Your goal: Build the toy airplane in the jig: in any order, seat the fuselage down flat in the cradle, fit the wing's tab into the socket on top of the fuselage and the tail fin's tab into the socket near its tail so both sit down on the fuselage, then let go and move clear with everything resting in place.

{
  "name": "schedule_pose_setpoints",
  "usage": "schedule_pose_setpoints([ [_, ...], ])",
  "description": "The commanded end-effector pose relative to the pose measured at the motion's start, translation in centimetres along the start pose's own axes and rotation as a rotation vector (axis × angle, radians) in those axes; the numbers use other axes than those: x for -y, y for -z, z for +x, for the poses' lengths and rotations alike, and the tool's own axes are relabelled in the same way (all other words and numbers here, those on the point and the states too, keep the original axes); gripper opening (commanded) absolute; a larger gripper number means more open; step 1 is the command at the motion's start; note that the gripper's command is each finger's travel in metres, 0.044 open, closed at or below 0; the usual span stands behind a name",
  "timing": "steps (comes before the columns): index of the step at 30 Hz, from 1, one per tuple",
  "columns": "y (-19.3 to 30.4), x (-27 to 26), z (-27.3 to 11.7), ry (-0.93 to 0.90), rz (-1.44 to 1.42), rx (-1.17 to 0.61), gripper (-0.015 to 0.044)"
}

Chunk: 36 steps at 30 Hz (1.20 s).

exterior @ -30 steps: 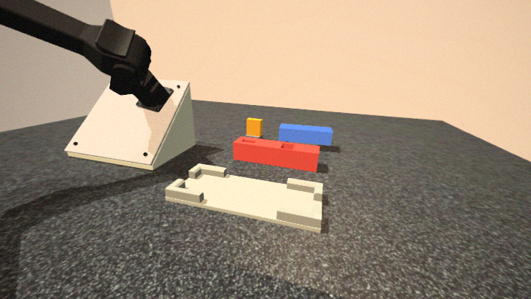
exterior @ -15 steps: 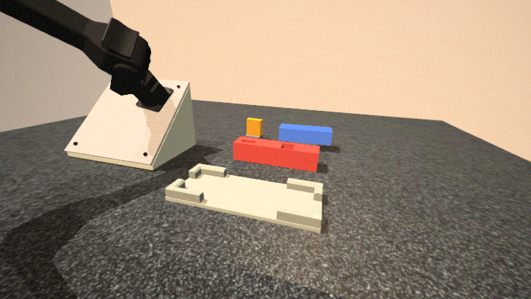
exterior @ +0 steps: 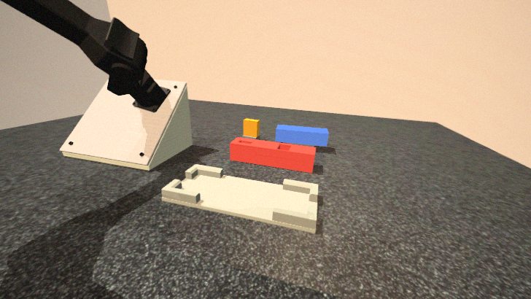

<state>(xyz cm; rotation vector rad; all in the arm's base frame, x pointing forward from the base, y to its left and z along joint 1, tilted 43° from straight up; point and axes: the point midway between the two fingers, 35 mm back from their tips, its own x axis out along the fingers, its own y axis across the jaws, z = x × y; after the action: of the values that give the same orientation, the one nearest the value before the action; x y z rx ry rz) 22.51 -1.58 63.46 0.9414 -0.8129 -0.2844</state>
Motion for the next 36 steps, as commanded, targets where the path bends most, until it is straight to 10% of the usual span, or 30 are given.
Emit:
schedule_pose_setpoints([
  [1,7.3,1.6,0.0,0.014,-0.138,-0.146,0.0440],
  [20,31.0,16.1,-8.9,0.109,-0.855,-0.815,0.0440],
  [36,35.9,35.1,-24.0,0.370,-1.481,-1.427,0.0440],
])
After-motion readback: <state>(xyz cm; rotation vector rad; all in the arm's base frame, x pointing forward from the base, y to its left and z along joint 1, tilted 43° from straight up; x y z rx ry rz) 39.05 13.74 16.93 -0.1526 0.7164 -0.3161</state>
